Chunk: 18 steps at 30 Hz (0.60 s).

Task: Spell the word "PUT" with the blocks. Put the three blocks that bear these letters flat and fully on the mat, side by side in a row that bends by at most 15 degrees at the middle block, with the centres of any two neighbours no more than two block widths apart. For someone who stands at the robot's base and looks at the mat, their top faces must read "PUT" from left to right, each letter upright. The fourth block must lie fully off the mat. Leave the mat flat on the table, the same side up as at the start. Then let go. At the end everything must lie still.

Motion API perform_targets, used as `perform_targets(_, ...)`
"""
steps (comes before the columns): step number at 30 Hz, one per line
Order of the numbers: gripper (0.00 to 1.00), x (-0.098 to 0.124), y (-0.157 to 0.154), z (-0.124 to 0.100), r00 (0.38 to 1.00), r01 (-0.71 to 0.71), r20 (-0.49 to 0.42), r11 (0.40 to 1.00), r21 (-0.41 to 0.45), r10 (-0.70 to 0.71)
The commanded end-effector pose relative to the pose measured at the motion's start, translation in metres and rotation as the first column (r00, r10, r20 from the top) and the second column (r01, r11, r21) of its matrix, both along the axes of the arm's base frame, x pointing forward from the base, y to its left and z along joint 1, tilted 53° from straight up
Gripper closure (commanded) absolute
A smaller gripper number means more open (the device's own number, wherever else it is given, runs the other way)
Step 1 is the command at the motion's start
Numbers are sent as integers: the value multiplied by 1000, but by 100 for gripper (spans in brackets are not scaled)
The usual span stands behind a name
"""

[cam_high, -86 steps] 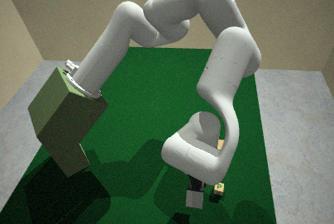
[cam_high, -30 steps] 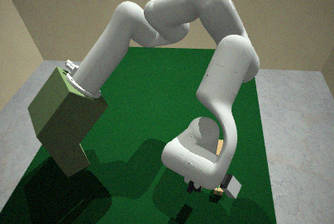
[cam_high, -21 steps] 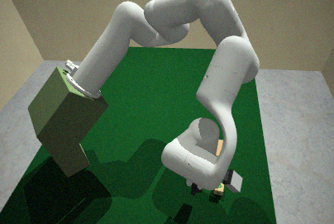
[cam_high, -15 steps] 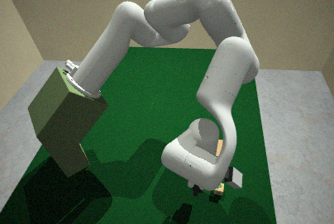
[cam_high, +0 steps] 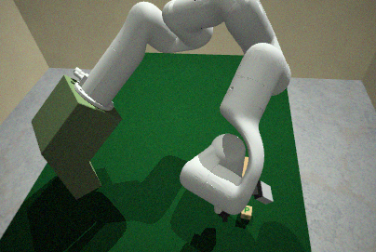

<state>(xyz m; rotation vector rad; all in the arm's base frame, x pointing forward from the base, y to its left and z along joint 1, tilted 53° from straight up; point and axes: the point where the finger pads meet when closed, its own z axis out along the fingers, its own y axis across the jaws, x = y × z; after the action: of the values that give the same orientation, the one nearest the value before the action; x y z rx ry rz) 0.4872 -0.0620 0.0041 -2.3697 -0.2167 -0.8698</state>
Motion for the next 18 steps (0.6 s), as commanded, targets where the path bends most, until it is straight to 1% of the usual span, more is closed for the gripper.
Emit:
perform_targets(1, 73, 0, -1, 0, 1000, 0, 7, 1000, -7, 0)
perform_targets(4, 73, -4, -1, -6, 1000, 0, -15, 1000, -15, 0)
perform_targets(6, 73, -9, 0, -14, 999, 0, -46, 1000, -27, -1)
perform_targets(10, 73, -29, -1, -44, 988, 0, -154, 997, -78, -12)
perform_targets(11, 73, -32, -1, -48, 986, -1, -168, 996, -85, -14)
perform_targets(13, 73, -32, -1, -48, 986, -1, -168, 996, -85, -14)
perform_targets(15, 73, -47, -4, -67, 972, -2, -234, 992, -126, -28)
perform_targets(18, 73, -57, -6, -80, 960, -3, -277, 988, -157, -41)
